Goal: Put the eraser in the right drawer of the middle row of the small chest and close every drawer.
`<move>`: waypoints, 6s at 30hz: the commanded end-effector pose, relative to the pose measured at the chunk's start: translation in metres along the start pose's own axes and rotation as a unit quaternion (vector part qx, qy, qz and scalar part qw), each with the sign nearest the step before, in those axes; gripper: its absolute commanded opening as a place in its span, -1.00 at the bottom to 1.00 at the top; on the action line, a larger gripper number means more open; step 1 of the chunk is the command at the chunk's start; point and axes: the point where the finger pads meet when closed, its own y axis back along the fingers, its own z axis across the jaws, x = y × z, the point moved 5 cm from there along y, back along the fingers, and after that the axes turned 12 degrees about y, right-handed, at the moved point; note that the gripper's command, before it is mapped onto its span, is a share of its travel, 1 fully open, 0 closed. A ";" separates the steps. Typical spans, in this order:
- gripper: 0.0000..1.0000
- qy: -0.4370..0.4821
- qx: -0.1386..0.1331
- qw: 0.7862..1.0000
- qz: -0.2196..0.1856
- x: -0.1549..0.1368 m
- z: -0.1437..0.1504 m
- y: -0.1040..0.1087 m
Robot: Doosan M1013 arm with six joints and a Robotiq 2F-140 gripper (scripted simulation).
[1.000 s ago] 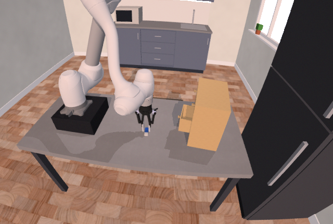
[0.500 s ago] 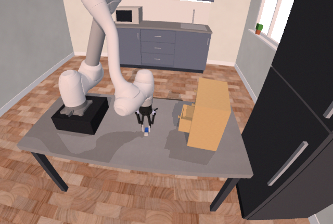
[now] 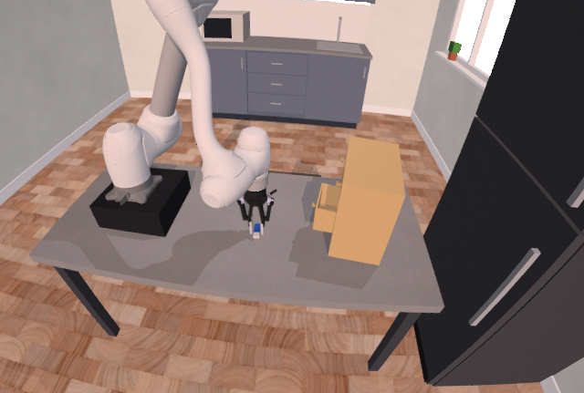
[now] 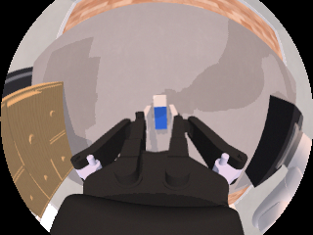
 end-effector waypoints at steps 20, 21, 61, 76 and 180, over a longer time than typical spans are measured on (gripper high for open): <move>-0.77 0.000 0.000 1.000 0.000 0.000 0.000 0.000; -0.77 0.000 0.000 1.000 0.000 0.000 0.000 0.000; -0.77 0.000 0.000 1.000 0.000 0.000 0.000 0.100; -0.77 0.359 -0.002 0.933 0.004 -0.017 -0.066 0.101; -0.77 0.615 0.065 0.775 0.130 -0.036 -0.081 0.244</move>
